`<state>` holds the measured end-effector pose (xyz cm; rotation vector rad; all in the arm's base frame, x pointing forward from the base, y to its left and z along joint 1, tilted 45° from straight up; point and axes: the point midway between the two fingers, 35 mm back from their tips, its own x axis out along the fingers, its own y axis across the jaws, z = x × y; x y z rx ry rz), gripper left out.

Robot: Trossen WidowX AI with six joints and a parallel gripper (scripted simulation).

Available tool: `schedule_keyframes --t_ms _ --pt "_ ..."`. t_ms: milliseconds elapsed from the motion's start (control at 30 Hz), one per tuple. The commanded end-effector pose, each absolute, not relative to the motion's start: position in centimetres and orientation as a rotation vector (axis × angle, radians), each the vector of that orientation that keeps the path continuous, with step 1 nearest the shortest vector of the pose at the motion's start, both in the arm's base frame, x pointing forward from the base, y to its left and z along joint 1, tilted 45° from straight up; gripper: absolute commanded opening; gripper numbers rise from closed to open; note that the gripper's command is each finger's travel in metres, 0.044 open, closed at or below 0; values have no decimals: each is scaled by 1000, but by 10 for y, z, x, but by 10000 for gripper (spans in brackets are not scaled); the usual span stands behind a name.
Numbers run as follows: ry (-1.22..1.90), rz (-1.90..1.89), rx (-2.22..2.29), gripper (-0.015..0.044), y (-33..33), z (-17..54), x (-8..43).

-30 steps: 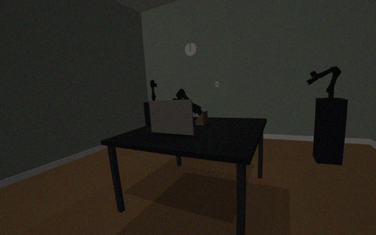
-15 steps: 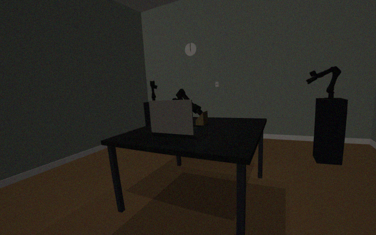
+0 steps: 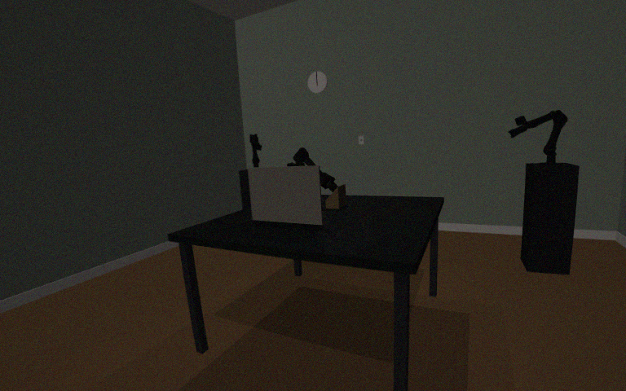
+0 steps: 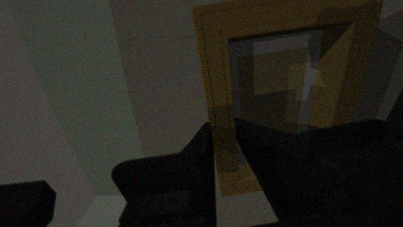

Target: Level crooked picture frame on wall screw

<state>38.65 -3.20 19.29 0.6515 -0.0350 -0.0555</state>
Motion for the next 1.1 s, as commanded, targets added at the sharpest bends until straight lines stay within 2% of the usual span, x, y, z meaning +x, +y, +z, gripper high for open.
schedule_keyframes --t_ms 0,1067 --pt "-39 -42 656 0 -28 196 387" --pt "-39 -42 656 0 -29 198 387"
